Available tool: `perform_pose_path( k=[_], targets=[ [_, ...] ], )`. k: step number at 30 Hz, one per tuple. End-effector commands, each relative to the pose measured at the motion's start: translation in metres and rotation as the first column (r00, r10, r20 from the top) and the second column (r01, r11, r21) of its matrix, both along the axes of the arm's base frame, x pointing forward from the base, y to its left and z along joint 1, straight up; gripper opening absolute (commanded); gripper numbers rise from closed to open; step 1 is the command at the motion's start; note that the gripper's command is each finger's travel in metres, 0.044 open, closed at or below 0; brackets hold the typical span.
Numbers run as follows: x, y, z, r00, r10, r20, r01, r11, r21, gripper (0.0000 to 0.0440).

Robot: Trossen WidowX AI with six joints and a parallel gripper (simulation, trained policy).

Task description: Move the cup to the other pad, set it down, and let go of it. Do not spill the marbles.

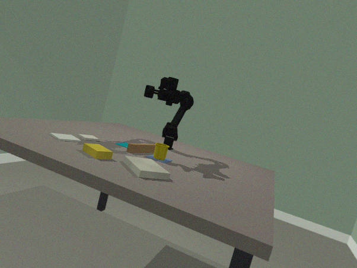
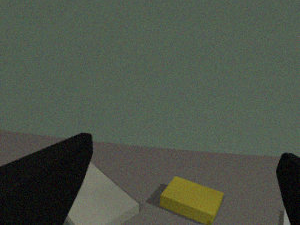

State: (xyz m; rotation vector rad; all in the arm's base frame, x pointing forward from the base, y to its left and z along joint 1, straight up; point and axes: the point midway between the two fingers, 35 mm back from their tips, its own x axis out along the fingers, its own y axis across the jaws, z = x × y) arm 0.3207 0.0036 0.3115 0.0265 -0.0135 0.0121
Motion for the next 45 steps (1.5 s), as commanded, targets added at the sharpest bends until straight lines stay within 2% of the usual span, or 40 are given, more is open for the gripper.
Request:
perform_pose_path(
  k=[1, 10, 12, 29, 45],
  targets=[
    [0.000, 0.001, 0.002, 1.000, 0.004, 0.001, -0.004, 1.000, 0.000, 0.0374],
    [0.006, 0.009, 0.007, 0.999, 0.025, -0.047, -0.024, 0.999, 0.025, 0.0138],
    [0.008, 0.010, 0.007, 0.997, 0.028, -0.065, -0.026, 0.999, 0.036, 0.0102],
    [0.027, 0.035, 0.011, 0.968, 0.099, -0.229, -0.052, 0.978, 0.203, 0.0124],
    [0.040, 0.059, 0.010, 0.904, 0.155, -0.398, 0.003, 0.930, 0.368, 0.0144]
  ],
)
